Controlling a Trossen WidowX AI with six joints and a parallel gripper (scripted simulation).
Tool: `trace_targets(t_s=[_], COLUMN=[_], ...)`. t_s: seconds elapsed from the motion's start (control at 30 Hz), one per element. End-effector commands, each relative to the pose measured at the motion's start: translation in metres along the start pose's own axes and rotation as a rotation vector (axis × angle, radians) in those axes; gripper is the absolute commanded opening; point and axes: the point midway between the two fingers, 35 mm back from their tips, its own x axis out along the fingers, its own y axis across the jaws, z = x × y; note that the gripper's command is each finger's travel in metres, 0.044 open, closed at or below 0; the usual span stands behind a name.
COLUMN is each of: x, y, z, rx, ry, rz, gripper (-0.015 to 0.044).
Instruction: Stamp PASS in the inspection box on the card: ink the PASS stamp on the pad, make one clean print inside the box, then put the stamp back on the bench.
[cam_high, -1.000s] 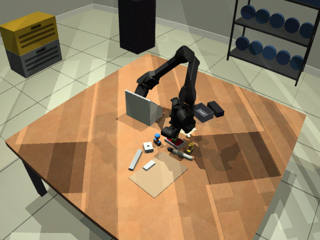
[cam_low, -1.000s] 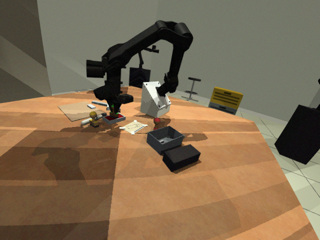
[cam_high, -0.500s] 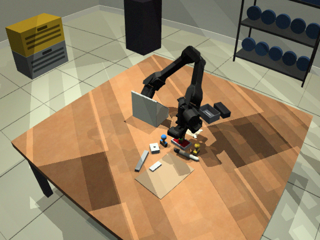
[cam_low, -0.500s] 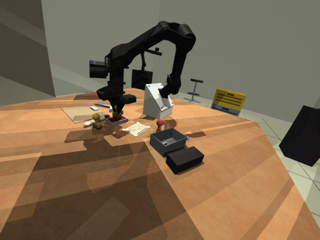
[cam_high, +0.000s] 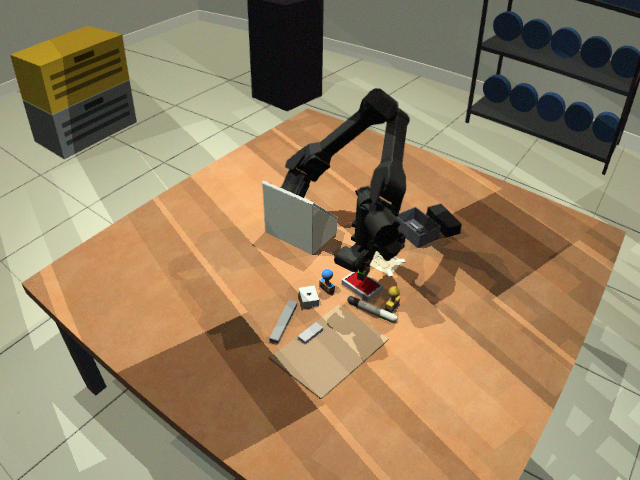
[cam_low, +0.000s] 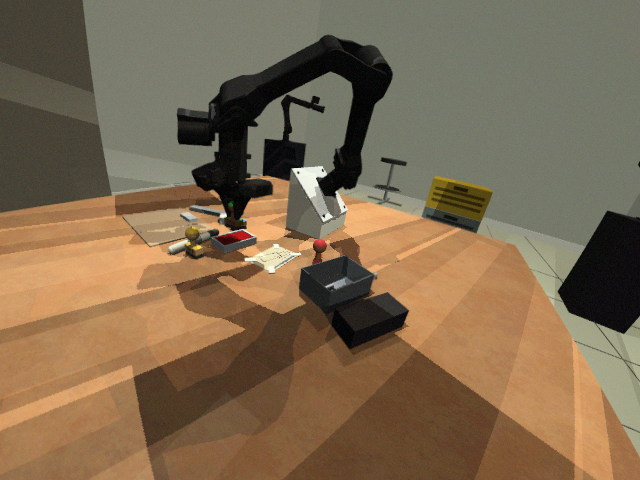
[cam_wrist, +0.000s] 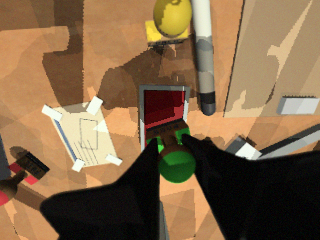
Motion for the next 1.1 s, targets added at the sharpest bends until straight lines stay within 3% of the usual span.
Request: trace_targets(t_s=[0.0, 0.53, 1.07], x=[-0.007, -0.029, -0.030], y=[0.000, 0.003, 0.058], z=[0.001, 0.000, 0.000], rx=[-0.008, -0.030, -0.571], ry=[0.000, 0.001, 0.005], rz=[-0.006, -0.006, -0.006], gripper=[0.0000, 0.0000, 0.0000])
